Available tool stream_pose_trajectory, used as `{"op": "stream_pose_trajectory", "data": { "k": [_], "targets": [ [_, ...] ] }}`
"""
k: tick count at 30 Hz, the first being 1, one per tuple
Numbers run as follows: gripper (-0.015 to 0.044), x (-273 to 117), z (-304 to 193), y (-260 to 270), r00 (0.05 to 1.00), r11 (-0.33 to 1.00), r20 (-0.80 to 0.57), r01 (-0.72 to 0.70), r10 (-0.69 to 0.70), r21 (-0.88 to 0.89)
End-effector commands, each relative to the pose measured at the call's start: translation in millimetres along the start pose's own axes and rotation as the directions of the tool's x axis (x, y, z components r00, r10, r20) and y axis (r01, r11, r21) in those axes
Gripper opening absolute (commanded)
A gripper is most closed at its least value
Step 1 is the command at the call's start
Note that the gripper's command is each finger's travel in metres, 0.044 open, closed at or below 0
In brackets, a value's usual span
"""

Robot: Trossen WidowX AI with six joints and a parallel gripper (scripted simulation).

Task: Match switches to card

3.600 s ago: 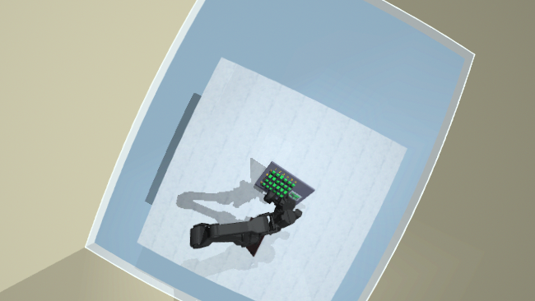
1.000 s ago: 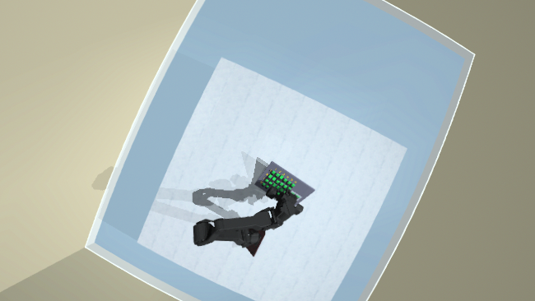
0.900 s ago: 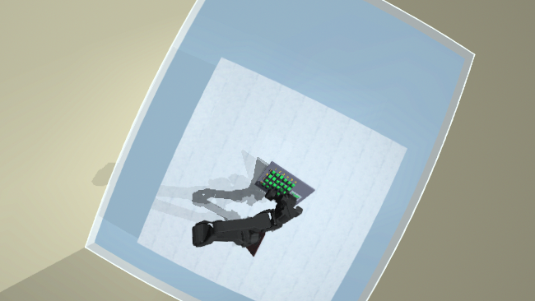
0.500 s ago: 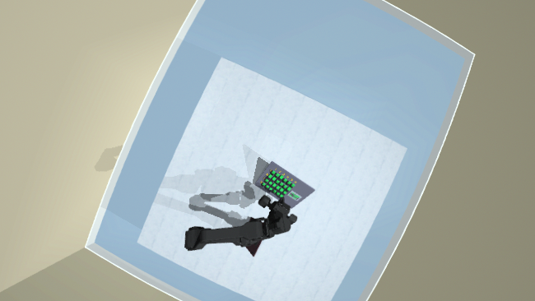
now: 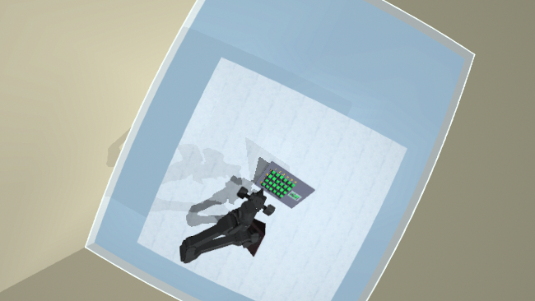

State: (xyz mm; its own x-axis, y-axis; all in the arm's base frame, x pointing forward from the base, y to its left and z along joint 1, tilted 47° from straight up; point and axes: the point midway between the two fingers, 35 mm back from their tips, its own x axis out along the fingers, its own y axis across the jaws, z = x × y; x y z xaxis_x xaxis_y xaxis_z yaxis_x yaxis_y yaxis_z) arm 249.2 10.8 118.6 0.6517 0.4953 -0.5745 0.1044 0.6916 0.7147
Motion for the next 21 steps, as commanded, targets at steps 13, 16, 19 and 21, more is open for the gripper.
{"op": "stream_pose_trajectory", "data": {
  "k": [13, 16, 19, 21],
  "targets": [
    [0.0, 43.8, -3.4, 1.8, 1.0, 1.0, -0.028, 0.0, 0.001, 0.01],
    [0.0, 45.3, -3.4, 1.7, 1.0, 1.0, -0.028, 0.0, 0.001, 0.01],
    [0.0, 48.9, -3.2, 1.7, 1.0, 1.0, -0.028, 0.0, 0.001, 0.01],
    [0.0, 52.1, -3.2, 1.7, 1.0, 1.0, -0.028, 0.0, 0.001, 0.01]
  ]
}}
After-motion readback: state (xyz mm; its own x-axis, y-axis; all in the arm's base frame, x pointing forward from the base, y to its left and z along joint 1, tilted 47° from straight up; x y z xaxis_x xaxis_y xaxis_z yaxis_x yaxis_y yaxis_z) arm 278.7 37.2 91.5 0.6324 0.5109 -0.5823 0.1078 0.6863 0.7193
